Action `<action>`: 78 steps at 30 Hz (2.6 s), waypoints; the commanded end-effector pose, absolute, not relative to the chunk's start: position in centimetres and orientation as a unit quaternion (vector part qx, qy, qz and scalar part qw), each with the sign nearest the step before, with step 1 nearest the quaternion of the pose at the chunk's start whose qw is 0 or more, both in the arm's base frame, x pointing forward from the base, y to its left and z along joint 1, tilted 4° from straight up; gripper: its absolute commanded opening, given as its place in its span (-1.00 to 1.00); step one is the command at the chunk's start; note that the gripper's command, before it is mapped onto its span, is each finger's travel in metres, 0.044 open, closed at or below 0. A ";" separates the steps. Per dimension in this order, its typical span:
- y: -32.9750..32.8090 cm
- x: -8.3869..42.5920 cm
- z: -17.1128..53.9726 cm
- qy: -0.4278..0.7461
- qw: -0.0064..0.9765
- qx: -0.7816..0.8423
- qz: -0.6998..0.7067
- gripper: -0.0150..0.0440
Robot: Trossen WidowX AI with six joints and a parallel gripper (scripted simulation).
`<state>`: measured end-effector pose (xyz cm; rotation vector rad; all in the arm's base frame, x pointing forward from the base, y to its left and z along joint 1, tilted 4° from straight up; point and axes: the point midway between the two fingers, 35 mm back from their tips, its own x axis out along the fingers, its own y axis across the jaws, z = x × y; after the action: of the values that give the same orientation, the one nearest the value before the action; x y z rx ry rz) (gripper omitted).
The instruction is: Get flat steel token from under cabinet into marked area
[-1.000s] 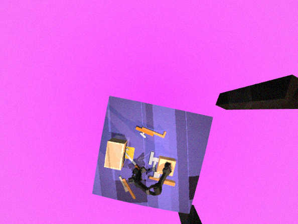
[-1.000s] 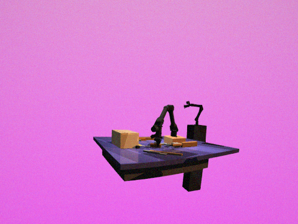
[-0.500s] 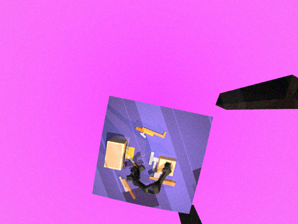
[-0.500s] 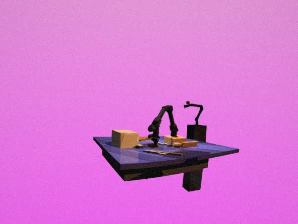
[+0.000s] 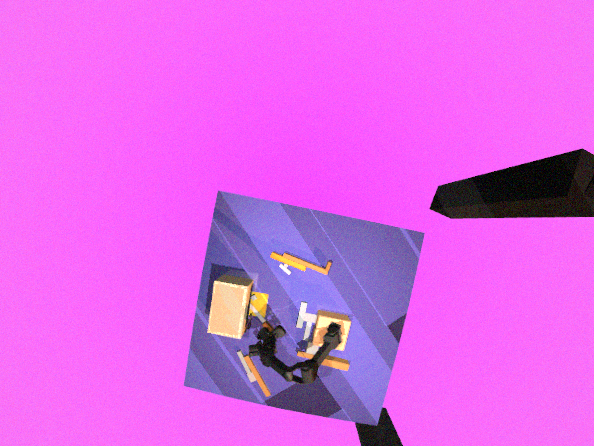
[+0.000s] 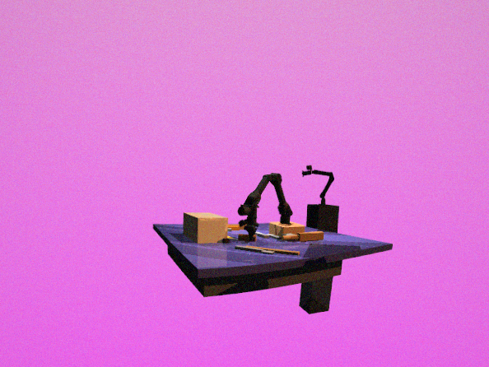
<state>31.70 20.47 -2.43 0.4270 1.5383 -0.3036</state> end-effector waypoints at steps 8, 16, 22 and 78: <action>19.8 33.4 -2.4 0.686 0.689 0.191 -0.135 -0.49; 19.4 34.3 -2.4 0.686 0.689 0.191 -0.135 -0.49; 19.0 34.1 -2.5 0.686 0.689 0.191 -0.135 -0.49; 21.4 27.7 -2.7 0.688 0.687 0.191 -0.135 -0.49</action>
<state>28.43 21.13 -2.55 0.4335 1.5384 -0.2992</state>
